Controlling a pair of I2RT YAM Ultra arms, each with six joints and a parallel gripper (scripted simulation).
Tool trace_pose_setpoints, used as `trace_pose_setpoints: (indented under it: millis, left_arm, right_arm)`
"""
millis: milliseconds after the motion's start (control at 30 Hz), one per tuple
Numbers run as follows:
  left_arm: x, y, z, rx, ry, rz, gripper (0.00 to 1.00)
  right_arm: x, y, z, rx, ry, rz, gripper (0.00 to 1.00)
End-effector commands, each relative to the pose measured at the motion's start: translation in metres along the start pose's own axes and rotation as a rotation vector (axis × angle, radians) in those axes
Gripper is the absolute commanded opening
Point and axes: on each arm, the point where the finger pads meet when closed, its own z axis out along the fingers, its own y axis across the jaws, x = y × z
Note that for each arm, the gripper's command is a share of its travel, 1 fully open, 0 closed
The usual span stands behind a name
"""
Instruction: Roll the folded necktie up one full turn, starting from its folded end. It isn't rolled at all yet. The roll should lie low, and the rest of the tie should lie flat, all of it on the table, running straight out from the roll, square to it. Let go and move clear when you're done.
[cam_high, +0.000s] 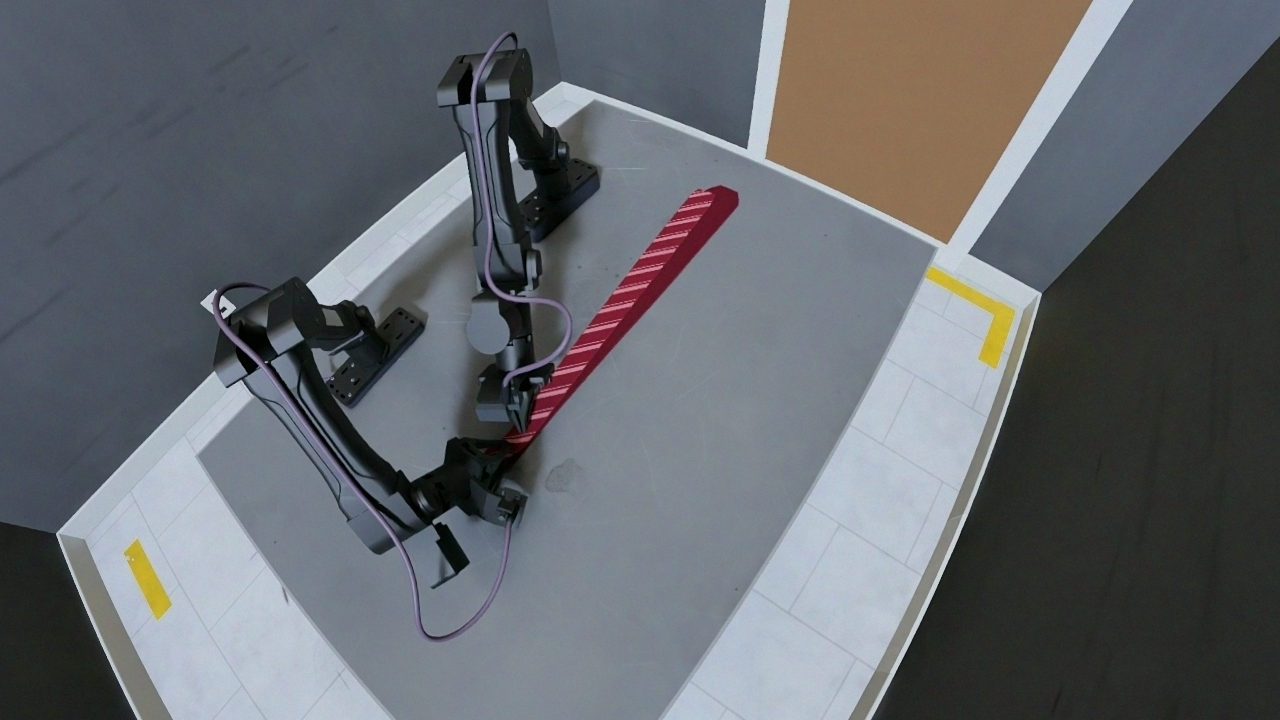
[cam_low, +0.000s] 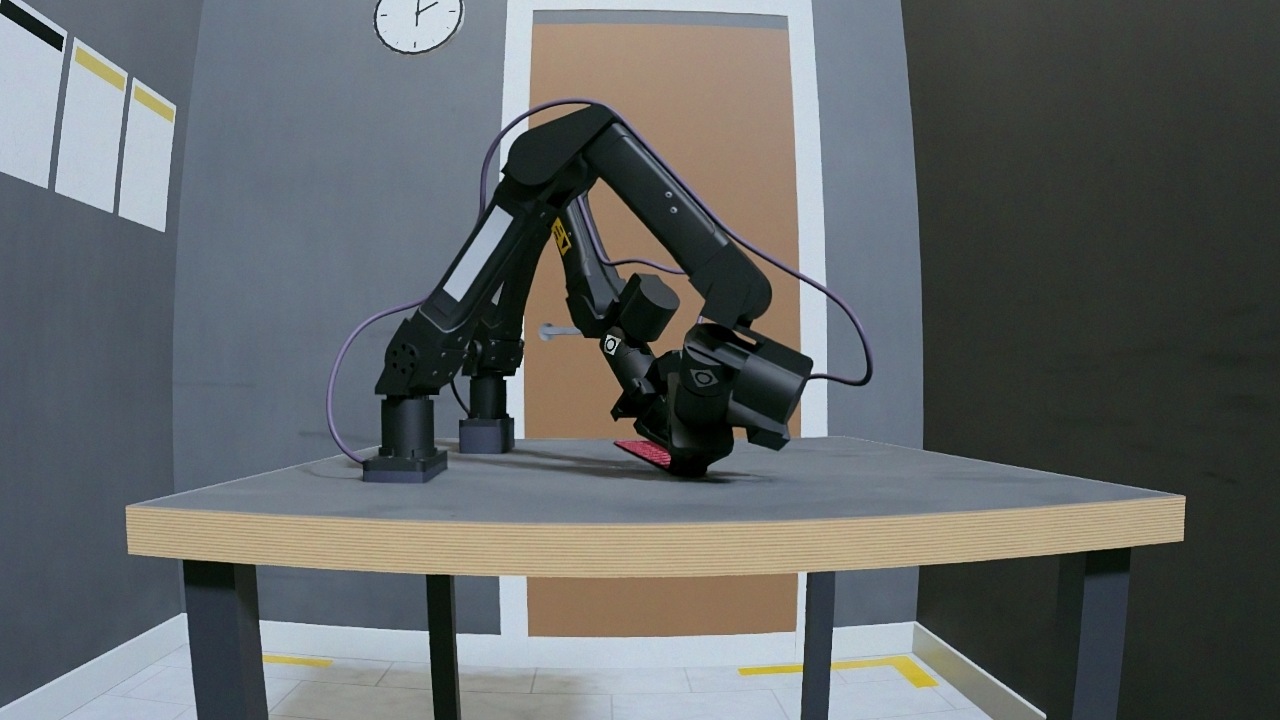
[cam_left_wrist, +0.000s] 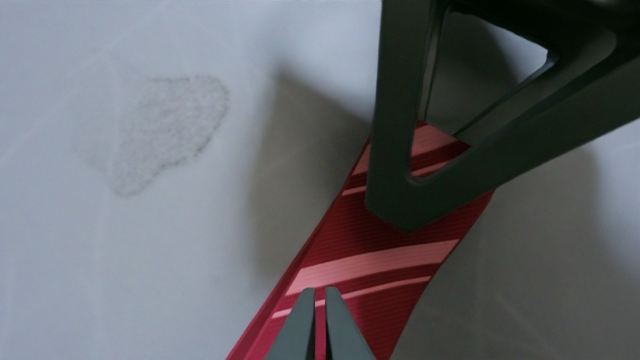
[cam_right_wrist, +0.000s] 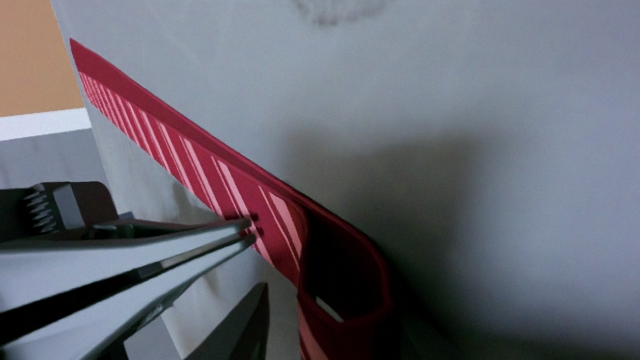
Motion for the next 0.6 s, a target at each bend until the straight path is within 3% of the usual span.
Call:
trace_pose_setpoints:
  millis: [0,567]
  left_arm:
    - [0.0,-0.007,-0.001,0.021,-0.009,-0.002,0.04]
    - [0.0,-0.007,-0.001,0.021,-0.009,-0.002,0.04]
  right_arm:
    - [-0.005,0.001,0.004,0.024,-0.018,-0.037,0.35]
    - [-0.005,0.015,0.021,0.024,-0.018,-0.037,0.35]
